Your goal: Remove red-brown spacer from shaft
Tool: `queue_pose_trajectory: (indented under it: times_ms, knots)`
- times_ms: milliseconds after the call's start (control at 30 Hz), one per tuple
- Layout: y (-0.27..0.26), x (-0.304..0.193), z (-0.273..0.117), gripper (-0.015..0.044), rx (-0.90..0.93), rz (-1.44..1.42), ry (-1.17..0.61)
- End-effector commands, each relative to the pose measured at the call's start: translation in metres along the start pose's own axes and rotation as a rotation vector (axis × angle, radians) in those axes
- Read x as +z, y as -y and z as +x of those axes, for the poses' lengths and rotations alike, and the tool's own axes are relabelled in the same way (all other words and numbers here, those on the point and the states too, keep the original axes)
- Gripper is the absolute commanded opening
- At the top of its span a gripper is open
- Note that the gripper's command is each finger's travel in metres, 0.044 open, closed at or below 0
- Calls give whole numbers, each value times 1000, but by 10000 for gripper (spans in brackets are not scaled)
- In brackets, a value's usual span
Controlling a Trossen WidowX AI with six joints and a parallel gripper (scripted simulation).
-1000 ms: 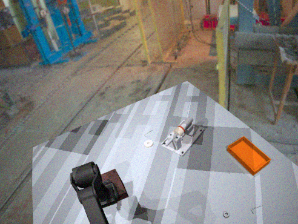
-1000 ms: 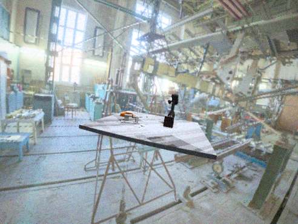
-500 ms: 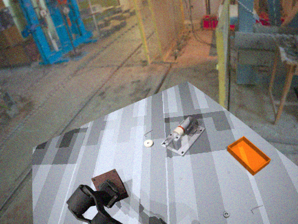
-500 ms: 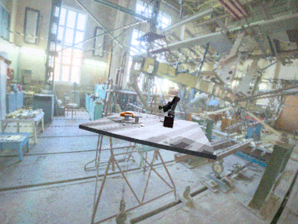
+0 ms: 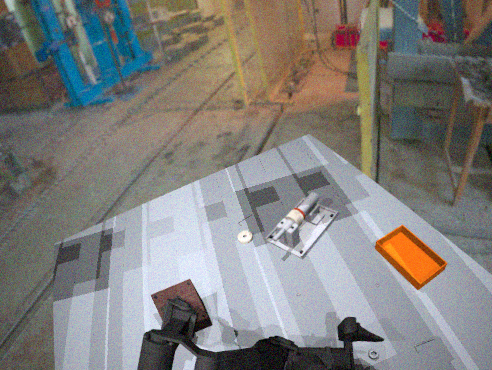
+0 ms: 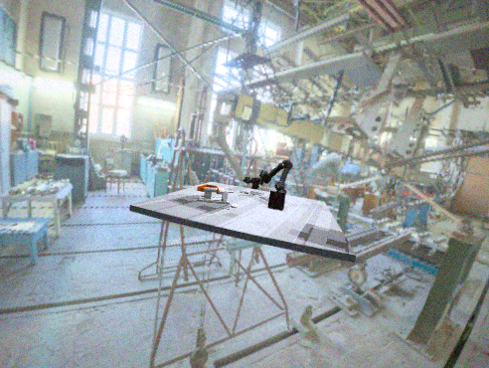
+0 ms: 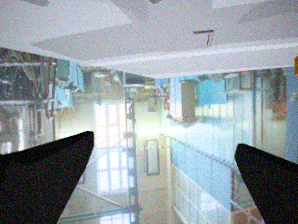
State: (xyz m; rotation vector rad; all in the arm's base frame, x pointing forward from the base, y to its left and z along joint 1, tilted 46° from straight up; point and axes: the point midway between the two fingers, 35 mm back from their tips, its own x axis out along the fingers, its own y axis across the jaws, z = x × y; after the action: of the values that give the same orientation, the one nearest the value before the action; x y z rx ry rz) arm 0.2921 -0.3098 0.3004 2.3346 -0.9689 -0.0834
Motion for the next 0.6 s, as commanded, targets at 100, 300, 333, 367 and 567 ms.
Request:
queue_pose_trajectory:
  times_ms: [100, 300, 333, 367, 567]
  knots:
    - [116, 30, -10, 440, -199, 15, 110]
    - [202, 48, -40, 440, -358, -17, 184]
    - [215, 50, -47, 440, -385, -27, 195]
    - [229, 53, -55, 440, -412, -38, 207]
    - [300, 71, -111, 440, -576, -133, 267]
